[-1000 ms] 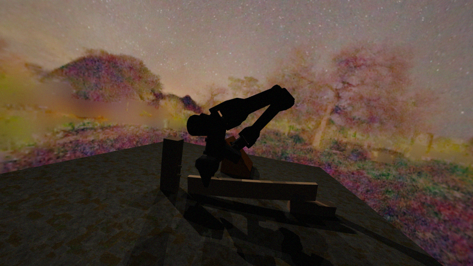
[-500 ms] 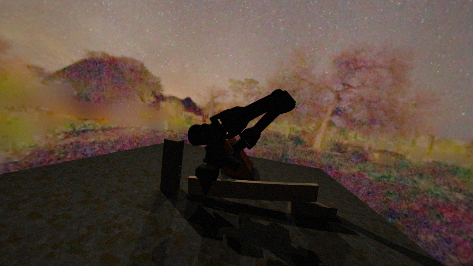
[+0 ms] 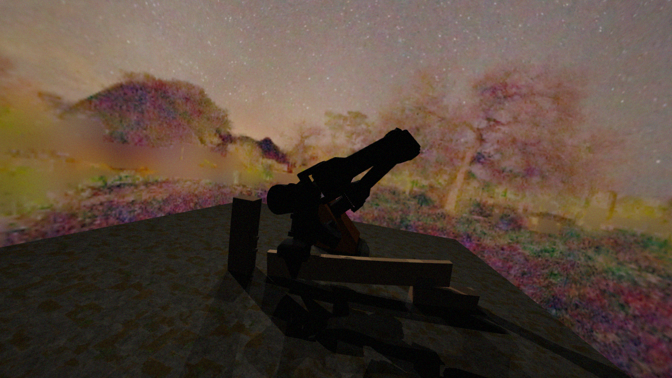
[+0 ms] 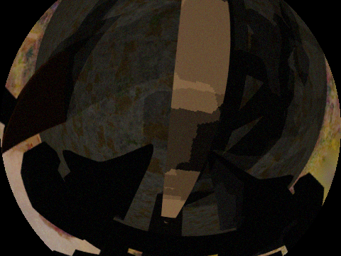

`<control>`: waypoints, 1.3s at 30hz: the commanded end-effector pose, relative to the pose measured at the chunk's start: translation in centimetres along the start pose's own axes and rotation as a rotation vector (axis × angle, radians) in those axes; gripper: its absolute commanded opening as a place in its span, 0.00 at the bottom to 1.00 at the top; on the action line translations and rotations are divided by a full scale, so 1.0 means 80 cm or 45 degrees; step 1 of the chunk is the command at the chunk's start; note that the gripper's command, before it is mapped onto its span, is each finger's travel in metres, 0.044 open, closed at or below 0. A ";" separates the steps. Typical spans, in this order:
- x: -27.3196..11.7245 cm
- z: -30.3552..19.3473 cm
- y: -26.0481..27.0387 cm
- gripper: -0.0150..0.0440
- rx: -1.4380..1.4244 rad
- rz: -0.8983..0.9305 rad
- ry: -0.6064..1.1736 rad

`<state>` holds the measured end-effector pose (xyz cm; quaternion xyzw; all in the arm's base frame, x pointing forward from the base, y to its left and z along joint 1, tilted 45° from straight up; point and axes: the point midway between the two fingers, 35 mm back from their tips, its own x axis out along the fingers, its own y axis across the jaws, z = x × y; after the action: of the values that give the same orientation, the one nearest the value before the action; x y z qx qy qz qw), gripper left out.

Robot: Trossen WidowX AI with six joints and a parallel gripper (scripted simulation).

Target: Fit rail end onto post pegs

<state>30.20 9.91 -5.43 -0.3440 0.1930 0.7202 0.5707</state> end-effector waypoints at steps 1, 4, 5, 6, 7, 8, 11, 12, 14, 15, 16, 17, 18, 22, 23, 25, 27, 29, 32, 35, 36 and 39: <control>0.002 0.000 0.003 0.60 0.012 0.005 -0.007; 0.002 0.000 0.003 0.47 0.012 0.005 -0.007; 0.002 0.000 0.003 0.42 0.012 0.005 -0.007; 0.002 0.000 0.003 0.38 0.012 0.005 -0.007; 0.002 0.000 0.003 0.37 0.012 0.005 -0.007; 0.002 0.000 0.003 0.35 0.012 0.005 -0.007; 0.002 0.000 0.003 0.32 0.012 0.005 -0.007; 0.002 0.000 0.003 0.31 0.012 0.005 -0.007; 0.002 0.000 0.003 0.25 0.012 0.005 -0.007; 0.002 0.000 0.003 0.25 0.012 0.005 -0.007; 0.002 0.000 0.003 0.25 0.012 0.005 -0.007; 0.002 0.000 0.003 0.25 0.012 0.005 -0.007; 0.002 0.000 0.003 0.25 0.012 0.005 -0.007; 0.002 0.000 0.003 0.25 0.012 0.005 -0.007; 0.002 0.000 0.003 0.25 0.012 0.005 -0.007; 0.002 0.000 0.003 0.25 0.012 0.005 -0.007; 0.001 0.000 0.002 0.25 0.012 0.005 -0.007; -0.001 -0.001 0.002 0.25 0.012 0.005 -0.007; -0.003 -0.001 0.002 0.25 0.012 0.005 -0.006; -0.005 -0.001 0.002 0.25 0.012 0.005 -0.006; -0.006 -0.001 0.002 0.25 0.012 0.005 -0.006; -0.008 -0.001 0.001 0.25 0.012 0.005 -0.006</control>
<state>29.85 9.60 -5.39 -0.3366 0.2002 0.7229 0.5692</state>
